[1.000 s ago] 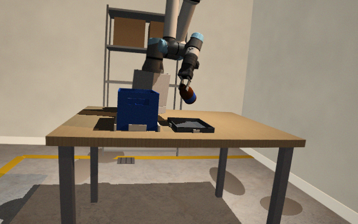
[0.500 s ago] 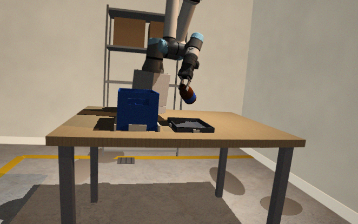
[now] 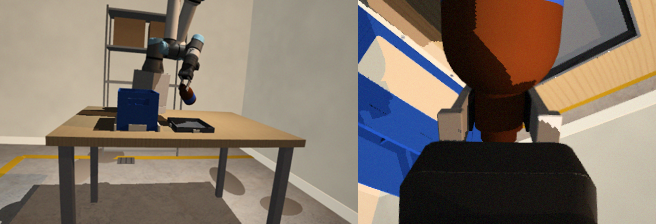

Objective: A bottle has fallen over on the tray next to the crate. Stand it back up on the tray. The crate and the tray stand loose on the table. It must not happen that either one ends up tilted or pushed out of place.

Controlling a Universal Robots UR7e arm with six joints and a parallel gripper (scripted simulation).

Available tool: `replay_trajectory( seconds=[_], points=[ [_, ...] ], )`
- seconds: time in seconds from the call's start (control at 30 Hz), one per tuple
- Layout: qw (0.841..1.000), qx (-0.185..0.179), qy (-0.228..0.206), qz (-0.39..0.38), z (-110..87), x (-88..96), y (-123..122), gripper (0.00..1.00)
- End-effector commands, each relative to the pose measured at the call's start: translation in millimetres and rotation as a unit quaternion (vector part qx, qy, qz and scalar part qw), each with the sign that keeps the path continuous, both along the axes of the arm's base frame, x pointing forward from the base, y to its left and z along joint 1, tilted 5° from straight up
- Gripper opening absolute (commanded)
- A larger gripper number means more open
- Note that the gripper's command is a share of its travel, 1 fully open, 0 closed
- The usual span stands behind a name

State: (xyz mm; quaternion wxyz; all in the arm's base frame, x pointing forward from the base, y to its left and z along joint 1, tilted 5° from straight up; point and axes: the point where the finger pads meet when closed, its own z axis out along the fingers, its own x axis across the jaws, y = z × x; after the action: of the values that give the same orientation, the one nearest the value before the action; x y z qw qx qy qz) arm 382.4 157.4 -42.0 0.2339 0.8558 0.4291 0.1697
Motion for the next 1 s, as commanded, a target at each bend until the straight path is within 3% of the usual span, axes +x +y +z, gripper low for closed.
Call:
replay_trajectory(
  seconds=[0.0,0.5,0.97],
  points=[
    [1.0,-0.005,-0.008,-0.001,0.1,0.4,0.1,0.0],
    [0.998,-0.032,-0.047,-0.005,0.5,-0.5,0.5,0.0],
    [0.998,-0.036,-0.054,-0.006,0.8,-0.9,0.6,0.0]
  ],
)
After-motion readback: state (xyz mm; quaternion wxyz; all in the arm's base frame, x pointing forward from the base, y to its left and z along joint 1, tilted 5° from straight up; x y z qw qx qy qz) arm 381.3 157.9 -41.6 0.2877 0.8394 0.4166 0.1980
